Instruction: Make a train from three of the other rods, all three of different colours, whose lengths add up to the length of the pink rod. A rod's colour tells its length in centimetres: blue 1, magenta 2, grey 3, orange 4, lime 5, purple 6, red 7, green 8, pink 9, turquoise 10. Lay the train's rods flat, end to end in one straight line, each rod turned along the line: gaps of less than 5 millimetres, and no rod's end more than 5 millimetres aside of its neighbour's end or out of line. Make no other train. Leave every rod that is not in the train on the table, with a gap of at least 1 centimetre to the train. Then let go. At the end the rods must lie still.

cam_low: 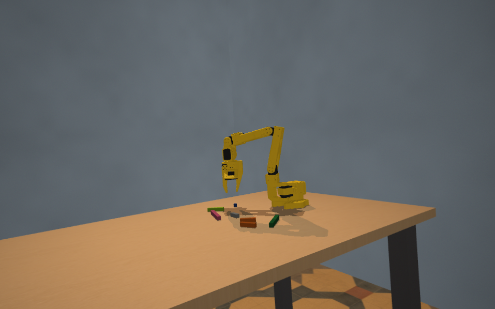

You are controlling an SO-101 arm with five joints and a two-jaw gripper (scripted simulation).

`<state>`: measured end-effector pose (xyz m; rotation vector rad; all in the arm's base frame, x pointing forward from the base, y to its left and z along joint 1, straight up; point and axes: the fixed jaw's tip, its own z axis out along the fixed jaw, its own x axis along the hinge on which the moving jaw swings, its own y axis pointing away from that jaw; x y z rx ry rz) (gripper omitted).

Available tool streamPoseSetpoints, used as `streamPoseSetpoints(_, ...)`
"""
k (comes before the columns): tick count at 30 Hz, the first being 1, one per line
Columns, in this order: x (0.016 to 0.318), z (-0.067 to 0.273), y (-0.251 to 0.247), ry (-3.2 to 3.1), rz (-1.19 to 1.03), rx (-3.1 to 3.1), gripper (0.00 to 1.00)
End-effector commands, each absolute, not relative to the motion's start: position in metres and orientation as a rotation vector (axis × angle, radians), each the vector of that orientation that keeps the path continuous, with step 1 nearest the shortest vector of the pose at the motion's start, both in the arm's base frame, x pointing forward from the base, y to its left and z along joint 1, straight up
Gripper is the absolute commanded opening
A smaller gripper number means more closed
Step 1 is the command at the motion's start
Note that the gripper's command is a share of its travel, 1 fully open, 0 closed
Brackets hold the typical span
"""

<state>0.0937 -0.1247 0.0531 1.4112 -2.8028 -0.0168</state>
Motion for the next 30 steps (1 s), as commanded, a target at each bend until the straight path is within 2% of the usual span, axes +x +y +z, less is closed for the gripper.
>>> streamPoseSetpoints(1, 0.0974, 0.0636, -0.1301, -2.813, 0.072, 1.417, 0.17)
streamPoseSetpoints(30, 0.1062, 0.0636, -0.1241, -2.778, 0.071, 1.488, 0.17)
